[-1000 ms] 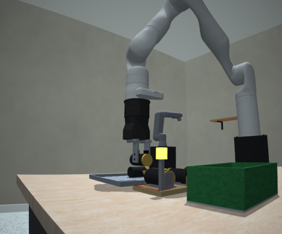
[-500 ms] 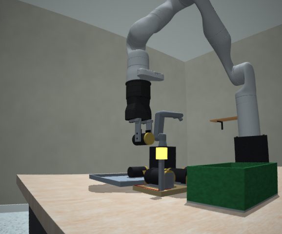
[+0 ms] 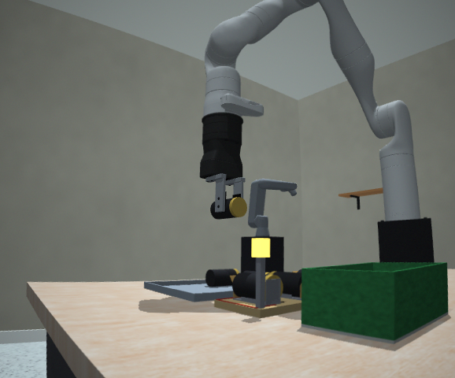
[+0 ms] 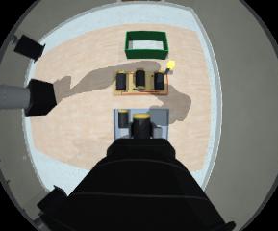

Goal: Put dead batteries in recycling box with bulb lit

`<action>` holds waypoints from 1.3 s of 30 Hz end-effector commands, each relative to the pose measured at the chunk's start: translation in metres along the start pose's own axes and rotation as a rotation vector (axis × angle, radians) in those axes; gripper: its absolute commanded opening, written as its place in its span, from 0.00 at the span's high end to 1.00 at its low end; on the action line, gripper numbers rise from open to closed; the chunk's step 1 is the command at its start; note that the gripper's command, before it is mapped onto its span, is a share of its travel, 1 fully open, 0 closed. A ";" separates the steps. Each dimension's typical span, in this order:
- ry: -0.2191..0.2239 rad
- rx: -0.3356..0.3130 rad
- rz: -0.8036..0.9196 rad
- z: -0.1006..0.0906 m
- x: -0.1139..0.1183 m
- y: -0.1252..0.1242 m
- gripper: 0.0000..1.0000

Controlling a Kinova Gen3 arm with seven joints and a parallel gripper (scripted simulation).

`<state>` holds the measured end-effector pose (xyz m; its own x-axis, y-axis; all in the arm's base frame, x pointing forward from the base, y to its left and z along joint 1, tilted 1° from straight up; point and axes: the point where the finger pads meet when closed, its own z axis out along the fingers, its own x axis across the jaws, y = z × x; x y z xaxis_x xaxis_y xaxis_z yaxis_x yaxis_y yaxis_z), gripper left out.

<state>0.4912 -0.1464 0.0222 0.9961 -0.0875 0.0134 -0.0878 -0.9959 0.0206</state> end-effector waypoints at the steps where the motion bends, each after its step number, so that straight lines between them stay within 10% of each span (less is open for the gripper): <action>1: 0.002 -0.004 0.007 -0.002 0.000 -0.004 0.43; 13: 0.003 -0.003 0.006 -0.002 -0.002 -0.055 0.43; 39: -0.008 -0.003 0.001 -0.001 -0.010 -0.260 0.43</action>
<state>0.5045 0.0889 0.0189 0.9946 -0.1035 0.0115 -0.1037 -0.9944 0.0184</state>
